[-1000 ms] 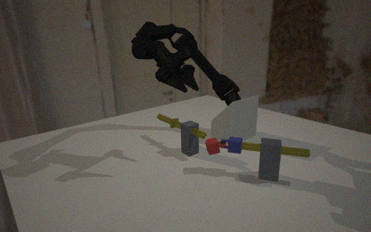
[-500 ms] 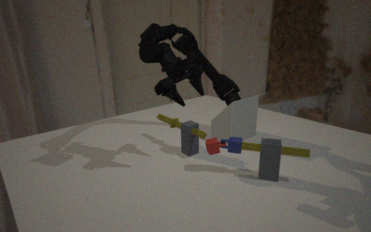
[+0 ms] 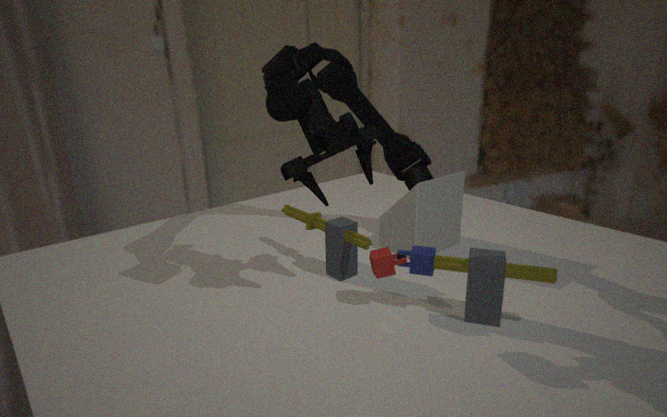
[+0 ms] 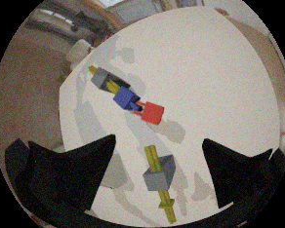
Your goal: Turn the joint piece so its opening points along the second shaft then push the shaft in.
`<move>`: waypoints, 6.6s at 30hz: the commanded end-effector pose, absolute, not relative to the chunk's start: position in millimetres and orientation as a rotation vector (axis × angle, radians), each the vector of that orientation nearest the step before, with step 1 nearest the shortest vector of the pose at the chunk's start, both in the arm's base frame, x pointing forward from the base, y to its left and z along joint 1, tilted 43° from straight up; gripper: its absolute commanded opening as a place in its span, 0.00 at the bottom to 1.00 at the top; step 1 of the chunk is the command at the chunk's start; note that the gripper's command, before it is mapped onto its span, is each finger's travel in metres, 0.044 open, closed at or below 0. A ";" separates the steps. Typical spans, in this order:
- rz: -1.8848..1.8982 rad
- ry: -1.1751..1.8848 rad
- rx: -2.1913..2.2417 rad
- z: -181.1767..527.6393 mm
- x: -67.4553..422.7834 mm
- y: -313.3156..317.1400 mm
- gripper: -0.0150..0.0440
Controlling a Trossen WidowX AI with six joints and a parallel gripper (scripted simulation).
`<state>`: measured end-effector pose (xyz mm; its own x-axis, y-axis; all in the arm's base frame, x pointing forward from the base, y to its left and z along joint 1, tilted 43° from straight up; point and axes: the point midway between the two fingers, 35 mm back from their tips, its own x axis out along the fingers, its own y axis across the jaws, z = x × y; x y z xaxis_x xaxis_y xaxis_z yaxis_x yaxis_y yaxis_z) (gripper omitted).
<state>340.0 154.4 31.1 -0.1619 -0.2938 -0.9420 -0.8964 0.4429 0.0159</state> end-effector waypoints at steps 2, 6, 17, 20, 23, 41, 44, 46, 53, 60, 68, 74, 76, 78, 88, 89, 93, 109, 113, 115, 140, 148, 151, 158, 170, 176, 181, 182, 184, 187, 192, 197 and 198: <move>0.541 1.732 -0.990 23.1 340.9 152.5 1.00; 0.384 1.744 -0.945 17.7 341.7 150.8 1.00; -0.031 1.699 -0.815 4.4 344.2 146.9 1.00; -0.138 1.669 -0.777 1.1 344.9 146.0 1.00; -0.240 1.631 -0.737 -2.0 345.7 145.3 1.00; -0.549 1.463 -0.586 -11.5 348.6 143.5 1.00; -0.610 1.431 -0.517 -13.4 349.0 142.0 1.00; -0.653 1.408 -0.468 -14.7 349.3 141.0 1.00; -0.797 1.319 -0.295 -19.5 350.4 137.3 1.00; -0.932 1.219 -0.122 -24.1 351.4 133.5 1.00; -0.960 1.196 -0.085 -25.1 351.6 132.7 1.00; -0.960 1.196 -0.085 -44.9 354.8 116.1 1.00; -0.960 1.196 -0.085 -53.6 355.7 108.4 1.00; -0.960 1.195 -0.085 -62.1 356.1 100.7 1.00; -0.962 1.193 -0.087 -84.8 354.4 79.7 1.00; -0.962 1.194 -0.087 -86.4 351.6 81.6 1.00; -0.960 1.196 -0.085 -98.4 330.0 94.4 1.00; -0.960 1.198 -0.086 -120.3 298.1 102.7 1.00; -0.961 1.197 -0.086 -125.1 298.4 98.5 1.00; -0.961 1.197 -0.086 -127.4 298.6 96.4 1.00; -0.961 1.197 -0.087 -136.0 298.8 88.5 0.56; -0.961 1.197 -0.087 -136.0 298.8 88.5 0.56; -0.961 1.197 -0.087 -136.0 298.8 88.5 0.56; -0.961 1.197 -0.087 -136.0 298.8 88.5 0.56; -0.961 1.197 -0.087 -136.0 298.8 88.5 0.56; -0.961 1.197 -0.087 -136.0 298.8 88.5 0.56; -0.961 1.197 -0.087 -136.0 298.8 88.5 0.56; -0.961 1.197 -0.087 -136.0 298.8 88.5 0.56; -0.961 1.197 -0.087 -136.0 298.8 88.5 0.56; -0.961 1.197 -0.087 -136.0 298.8 88.5 0.56; -0.961 1.197 -0.087 -136.0 298.8 88.5 0.56; -0.961 1.197 -0.087 -136.0 298.8 88.5 0.56; -0.961 1.197 -0.087 -136.0 298.8 88.5 0.56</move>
